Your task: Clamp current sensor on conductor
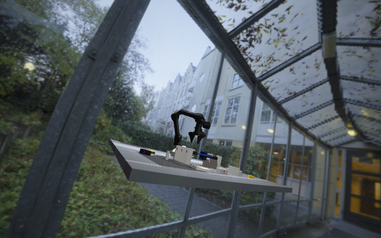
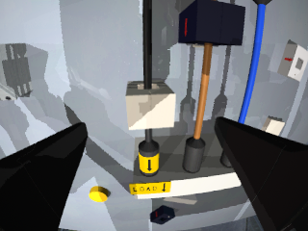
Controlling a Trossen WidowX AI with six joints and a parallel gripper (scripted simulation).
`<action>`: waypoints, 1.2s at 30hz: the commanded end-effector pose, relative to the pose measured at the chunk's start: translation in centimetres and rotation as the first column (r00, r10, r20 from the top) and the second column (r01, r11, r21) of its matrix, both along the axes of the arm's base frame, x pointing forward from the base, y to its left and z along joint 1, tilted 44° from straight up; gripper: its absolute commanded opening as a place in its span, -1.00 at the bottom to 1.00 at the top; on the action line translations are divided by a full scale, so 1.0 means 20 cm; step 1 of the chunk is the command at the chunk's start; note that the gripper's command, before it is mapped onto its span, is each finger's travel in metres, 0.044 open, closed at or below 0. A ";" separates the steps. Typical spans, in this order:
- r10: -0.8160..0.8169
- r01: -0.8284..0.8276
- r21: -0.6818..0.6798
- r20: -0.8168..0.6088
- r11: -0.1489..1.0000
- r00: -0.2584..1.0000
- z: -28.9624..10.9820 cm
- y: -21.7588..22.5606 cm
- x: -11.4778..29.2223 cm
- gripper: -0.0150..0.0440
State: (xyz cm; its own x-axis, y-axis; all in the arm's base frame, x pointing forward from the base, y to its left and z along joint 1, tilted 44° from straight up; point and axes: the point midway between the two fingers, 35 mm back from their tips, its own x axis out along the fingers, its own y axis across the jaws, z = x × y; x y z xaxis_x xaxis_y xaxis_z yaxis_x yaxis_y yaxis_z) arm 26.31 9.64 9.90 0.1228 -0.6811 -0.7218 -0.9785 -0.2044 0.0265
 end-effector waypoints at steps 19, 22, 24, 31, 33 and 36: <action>-0.005 0.005 0.004 0.003 1.000 1.000 0.01 0.01 0.00 1.00; -0.005 0.005 0.004 0.003 1.000 1.000 0.01 0.01 0.00 1.00; -0.005 0.005 0.004 0.003 1.000 1.000 0.01 0.01 0.00 1.00; -0.005 0.005 0.004 0.003 1.000 1.000 0.01 0.01 0.00 1.00; -0.005 0.005 0.004 0.003 1.000 1.000 0.01 0.01 0.00 1.00; -0.009 0.009 0.012 0.000 1.000 1.000 0.01 0.00 0.00 1.00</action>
